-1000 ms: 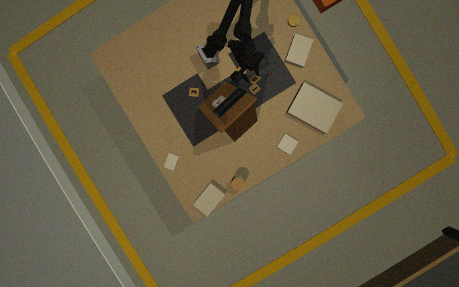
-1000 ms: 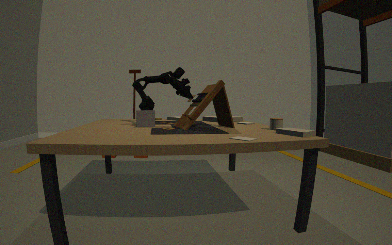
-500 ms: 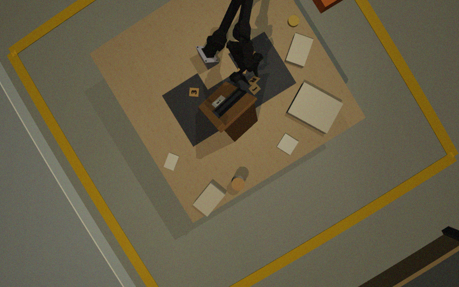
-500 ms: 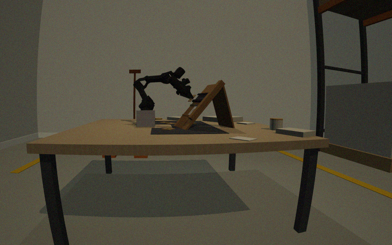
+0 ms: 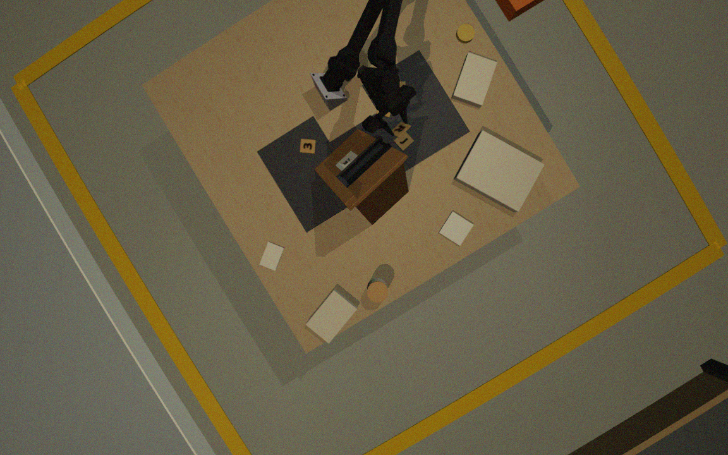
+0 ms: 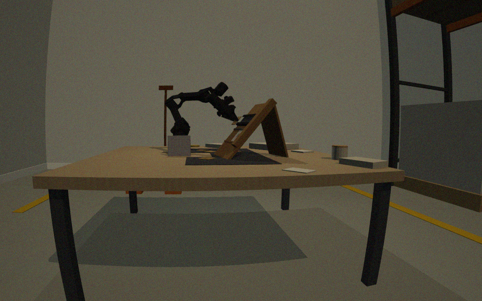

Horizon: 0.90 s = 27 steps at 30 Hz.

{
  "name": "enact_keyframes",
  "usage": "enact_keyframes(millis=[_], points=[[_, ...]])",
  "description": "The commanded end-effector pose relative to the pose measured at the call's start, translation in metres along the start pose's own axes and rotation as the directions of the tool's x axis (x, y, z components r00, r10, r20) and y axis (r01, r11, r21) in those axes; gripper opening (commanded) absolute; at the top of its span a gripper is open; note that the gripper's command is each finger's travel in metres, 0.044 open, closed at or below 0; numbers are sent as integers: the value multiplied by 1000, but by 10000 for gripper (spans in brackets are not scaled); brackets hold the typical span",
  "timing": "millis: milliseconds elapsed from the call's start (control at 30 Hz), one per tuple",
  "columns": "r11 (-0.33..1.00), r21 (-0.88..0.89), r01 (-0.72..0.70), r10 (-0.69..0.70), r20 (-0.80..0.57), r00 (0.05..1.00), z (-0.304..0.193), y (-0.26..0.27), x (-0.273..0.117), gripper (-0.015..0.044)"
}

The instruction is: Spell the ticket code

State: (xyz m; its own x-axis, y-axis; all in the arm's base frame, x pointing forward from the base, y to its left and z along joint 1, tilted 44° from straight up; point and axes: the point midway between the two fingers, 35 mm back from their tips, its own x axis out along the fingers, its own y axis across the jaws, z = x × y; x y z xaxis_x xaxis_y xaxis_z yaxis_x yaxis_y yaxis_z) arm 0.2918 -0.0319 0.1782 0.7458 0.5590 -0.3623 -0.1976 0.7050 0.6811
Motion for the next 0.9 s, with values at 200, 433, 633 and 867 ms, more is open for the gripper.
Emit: enact_keyframes(millis=[200,433,633,867], points=[[1000,-7,-4,4,2,1000,1,-5,0,0],[1000,-8,-4,4,2,1000,1,-8,0,0],[1000,-8,-4,4,2,1000,1,-11,0,0],[1000,-8,-4,4,2,1000,1,-15,0,0]])
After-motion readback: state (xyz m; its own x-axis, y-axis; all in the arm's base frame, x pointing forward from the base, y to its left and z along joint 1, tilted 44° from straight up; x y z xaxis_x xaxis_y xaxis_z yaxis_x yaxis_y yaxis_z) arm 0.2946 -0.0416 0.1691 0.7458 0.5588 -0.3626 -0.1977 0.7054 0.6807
